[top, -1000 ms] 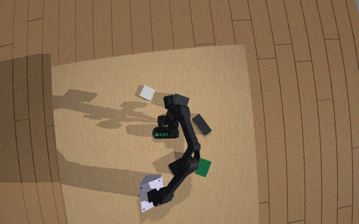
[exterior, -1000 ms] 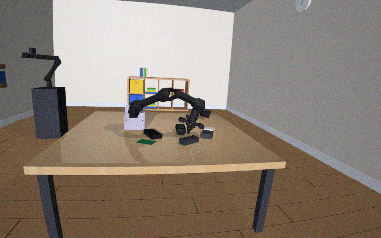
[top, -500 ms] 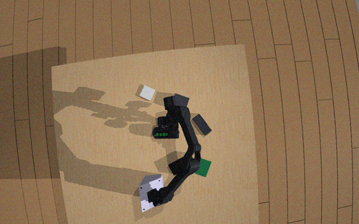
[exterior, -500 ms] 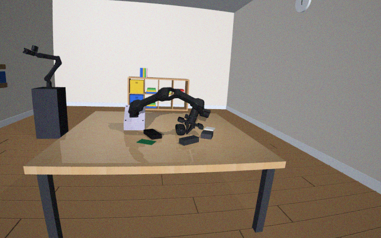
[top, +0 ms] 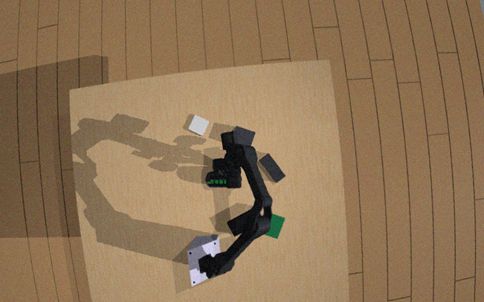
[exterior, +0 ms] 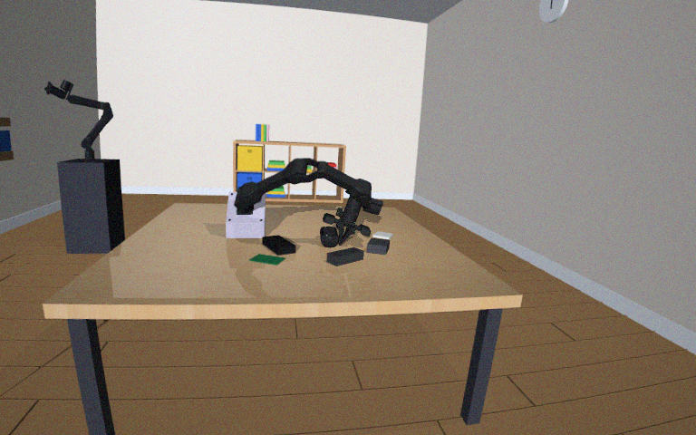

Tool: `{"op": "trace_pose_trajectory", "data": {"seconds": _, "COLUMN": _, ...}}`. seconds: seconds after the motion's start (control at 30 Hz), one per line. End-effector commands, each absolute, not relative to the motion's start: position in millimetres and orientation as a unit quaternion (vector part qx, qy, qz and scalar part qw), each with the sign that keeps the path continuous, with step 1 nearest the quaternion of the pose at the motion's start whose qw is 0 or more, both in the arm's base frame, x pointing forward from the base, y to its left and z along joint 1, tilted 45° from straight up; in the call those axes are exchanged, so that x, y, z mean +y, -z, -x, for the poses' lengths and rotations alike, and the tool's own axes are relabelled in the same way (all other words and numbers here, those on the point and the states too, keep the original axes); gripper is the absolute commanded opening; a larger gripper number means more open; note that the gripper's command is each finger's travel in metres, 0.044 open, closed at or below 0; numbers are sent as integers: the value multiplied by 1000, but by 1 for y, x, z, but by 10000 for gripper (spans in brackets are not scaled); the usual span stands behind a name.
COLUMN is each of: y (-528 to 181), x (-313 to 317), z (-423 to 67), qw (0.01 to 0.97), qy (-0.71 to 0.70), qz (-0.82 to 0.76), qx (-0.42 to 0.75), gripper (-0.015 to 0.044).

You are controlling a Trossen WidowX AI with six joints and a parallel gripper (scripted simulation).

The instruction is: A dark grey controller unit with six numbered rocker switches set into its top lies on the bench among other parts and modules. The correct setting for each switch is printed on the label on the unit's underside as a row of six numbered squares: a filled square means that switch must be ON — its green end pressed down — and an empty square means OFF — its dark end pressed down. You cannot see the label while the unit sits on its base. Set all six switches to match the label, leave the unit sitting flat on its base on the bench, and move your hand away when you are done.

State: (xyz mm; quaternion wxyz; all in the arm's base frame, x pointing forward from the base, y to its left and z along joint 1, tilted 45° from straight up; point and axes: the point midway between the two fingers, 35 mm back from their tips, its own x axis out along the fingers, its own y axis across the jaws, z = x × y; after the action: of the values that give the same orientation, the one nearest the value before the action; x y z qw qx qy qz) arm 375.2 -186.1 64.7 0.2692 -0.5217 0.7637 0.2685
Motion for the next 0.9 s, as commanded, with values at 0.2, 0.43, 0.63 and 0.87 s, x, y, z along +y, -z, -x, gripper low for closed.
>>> {"op": "trace_pose_trajectory", "data": {"seconds": 0.2, "y": -64, "x": -186, "z": -362, "qw": 265, "qy": -273, "qz": 521, "qx": 764, "gripper": 0}}
{"op": "trace_pose_trajectory", "data": {"seconds": 0.43, "y": -64, "x": -185, "z": -354, "qw": 265, "qy": -273, "qz": 521, "qx": 764, "gripper": 0}}
{"op": "trace_pose_trajectory", "data": {"seconds": 0.63, "y": -63, "x": -184, "z": -347, "qw": 264, "qy": -273, "qz": 521, "qx": 764, "gripper": 0}}
{"op": "trace_pose_trajectory", "data": {"seconds": 0.87, "y": -63, "x": -183, "z": -338, "qw": 264, "qy": -273, "qz": 521, "qx": 764, "gripper": 0}}
